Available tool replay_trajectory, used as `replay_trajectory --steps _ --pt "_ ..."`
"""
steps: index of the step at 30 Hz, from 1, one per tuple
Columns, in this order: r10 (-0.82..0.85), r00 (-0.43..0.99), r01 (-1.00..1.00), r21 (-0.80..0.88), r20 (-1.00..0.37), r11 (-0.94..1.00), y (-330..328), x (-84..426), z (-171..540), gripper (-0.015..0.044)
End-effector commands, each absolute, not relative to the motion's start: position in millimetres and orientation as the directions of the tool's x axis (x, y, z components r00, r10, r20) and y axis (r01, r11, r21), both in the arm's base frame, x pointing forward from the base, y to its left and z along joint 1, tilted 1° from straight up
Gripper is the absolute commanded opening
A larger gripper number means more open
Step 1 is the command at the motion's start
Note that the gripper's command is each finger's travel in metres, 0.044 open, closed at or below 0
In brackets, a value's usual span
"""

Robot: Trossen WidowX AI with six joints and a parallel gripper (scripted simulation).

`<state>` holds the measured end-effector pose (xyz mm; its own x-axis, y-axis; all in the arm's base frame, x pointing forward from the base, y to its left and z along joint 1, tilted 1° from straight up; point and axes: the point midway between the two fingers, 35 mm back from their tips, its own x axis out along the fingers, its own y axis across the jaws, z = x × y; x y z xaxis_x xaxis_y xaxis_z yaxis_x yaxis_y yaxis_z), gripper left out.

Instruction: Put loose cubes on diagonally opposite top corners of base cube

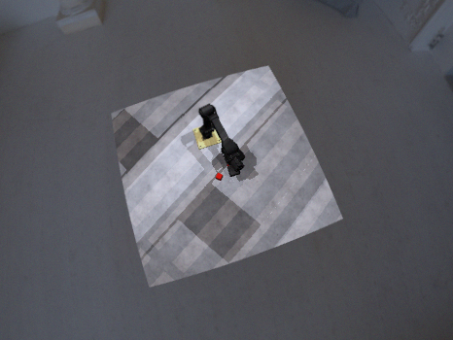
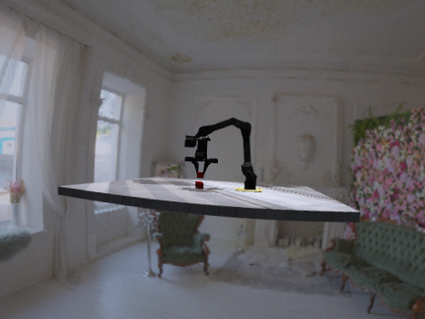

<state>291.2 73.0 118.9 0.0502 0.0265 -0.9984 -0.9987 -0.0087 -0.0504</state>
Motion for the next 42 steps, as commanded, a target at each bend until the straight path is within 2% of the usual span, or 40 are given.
replay_trajectory --steps 1,40,42 --pt "0.022 0.044 -0.999 -0.044 -0.999 -0.015 73 290 111 0.0105" --pt "0.022 0.044 -0.999 -0.044 -0.999 -0.015 73 290 92 0.0105" --pt "0.022 0.044 -0.999 -0.044 -0.999 -0.015 73 290 92 0.0158"
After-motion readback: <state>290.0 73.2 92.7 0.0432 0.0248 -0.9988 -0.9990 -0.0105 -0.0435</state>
